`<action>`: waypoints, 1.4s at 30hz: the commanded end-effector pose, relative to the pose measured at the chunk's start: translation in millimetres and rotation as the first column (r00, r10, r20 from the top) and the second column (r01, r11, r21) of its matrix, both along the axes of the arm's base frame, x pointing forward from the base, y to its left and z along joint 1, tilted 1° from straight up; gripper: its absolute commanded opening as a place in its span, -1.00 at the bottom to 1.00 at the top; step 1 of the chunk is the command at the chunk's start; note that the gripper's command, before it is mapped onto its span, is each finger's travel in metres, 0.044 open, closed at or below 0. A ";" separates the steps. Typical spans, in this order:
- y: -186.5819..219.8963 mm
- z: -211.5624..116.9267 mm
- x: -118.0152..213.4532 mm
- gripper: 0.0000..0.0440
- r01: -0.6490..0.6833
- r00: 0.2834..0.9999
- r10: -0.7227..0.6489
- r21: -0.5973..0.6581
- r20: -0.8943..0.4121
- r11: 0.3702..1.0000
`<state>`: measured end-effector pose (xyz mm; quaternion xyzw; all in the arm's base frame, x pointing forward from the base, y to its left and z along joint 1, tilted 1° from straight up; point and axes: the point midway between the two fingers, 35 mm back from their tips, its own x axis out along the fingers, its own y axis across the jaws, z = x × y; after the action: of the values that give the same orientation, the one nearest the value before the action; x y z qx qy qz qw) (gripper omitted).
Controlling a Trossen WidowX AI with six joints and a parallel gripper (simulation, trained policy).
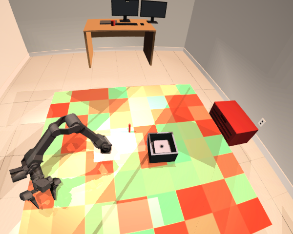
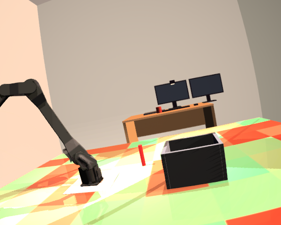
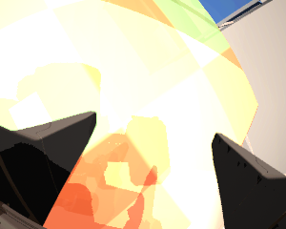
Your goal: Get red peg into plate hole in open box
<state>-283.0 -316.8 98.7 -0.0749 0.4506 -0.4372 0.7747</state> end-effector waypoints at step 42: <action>2.8 169.6 446.7 1.00 -0.272 0.942 0.187 0.305 0.278 0.913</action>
<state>148.8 -331.1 259.7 0.0514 0.4120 -0.2667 0.8697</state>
